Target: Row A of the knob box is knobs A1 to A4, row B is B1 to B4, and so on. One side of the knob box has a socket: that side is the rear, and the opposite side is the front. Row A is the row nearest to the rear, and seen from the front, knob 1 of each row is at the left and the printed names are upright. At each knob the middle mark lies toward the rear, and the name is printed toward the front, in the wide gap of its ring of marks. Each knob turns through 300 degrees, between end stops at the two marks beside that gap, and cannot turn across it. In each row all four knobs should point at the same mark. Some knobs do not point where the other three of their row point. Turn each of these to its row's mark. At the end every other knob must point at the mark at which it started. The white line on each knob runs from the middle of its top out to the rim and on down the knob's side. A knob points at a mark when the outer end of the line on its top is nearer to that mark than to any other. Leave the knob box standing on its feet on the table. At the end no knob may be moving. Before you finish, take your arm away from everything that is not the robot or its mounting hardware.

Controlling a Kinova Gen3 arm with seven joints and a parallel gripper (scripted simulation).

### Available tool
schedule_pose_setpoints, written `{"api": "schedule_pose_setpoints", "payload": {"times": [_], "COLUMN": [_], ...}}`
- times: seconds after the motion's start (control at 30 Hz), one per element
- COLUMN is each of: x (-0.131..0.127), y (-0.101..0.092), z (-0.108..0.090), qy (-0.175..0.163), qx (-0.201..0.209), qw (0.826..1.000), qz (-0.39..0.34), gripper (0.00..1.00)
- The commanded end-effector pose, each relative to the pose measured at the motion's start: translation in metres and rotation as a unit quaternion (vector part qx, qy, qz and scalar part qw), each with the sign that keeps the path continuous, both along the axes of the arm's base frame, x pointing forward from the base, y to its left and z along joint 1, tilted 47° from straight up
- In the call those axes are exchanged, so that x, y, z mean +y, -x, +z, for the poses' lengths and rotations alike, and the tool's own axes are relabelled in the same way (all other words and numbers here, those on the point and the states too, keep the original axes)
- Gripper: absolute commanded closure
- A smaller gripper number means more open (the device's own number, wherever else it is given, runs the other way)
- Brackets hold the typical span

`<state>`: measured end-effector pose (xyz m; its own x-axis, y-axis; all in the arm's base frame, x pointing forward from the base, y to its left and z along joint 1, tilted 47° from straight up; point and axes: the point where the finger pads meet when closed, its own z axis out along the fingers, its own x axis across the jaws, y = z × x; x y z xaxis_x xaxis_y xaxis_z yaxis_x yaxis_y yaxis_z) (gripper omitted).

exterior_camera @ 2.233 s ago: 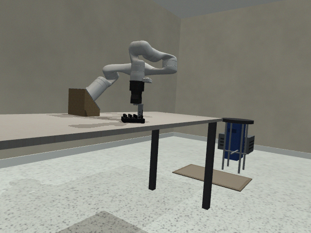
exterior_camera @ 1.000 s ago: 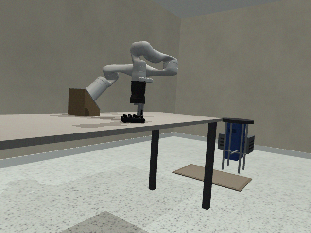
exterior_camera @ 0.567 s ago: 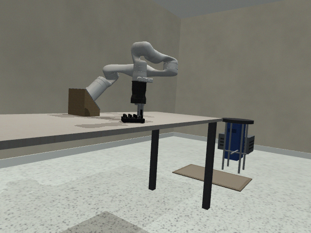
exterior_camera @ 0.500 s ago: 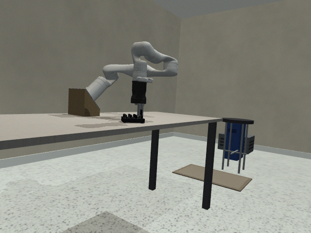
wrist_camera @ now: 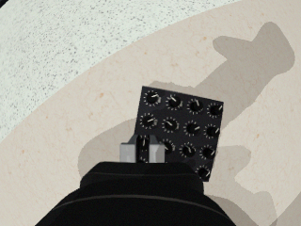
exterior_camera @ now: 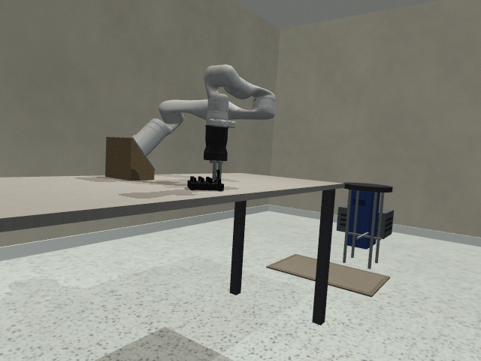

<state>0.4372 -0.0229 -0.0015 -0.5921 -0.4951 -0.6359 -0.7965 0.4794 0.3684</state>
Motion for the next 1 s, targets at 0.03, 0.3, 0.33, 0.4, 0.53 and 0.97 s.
{"api": "schedule_pose_setpoints", "payload": {"times": [0.03,0.3,0.33,0.4,0.53,0.97], "x": [0.0001,0.0001,0.0001,0.0001,0.0001,0.0001], "y": [-0.0003,-0.0003,-0.0003,-0.0003,-0.0003,-0.0003], "z": [0.0005,0.0005,0.0005,0.0005,0.0005,0.0005], "qy": [-0.002,-0.005,-0.006,-0.007,-0.008,-0.011], "qx": [0.011,0.032,0.035,0.04,0.05,0.067], "qw": [1.0,0.999,0.999,0.998,0.998,0.996], "qz": [-0.011,-0.03,-0.033,-0.038,-0.047,-0.062], "gripper": [0.7,0.7,0.7,0.7,0.7,0.7]}}
